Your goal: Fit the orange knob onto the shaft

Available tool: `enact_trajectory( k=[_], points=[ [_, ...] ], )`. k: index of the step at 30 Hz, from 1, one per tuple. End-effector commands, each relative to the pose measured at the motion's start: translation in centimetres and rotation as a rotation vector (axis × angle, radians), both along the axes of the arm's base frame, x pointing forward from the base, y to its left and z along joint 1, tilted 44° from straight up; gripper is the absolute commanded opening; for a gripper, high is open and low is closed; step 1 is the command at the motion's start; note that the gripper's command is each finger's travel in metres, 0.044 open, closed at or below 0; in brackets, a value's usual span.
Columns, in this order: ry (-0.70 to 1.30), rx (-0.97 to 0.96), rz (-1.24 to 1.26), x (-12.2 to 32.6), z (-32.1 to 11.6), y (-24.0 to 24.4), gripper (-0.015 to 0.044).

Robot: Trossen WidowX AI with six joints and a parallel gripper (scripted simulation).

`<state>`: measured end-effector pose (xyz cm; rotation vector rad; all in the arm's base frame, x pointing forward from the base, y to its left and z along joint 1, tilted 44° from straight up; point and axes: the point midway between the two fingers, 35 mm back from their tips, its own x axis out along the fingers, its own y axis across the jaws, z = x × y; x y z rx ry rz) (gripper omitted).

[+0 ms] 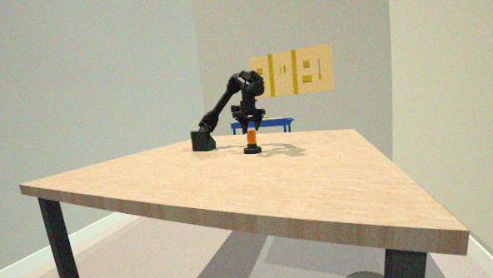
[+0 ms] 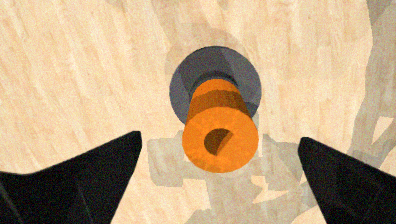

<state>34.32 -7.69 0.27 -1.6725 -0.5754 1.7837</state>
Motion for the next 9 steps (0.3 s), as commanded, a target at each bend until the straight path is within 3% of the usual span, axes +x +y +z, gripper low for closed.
enact_trajectory(
  k=[1,9],
  points=[
    [-0.013,-0.008,-0.002,-0.25,3.47,-3.37,0.044],
    [-0.013,-0.008,-0.002,0.03,3.6,-3.56,0.044]
  ],
)
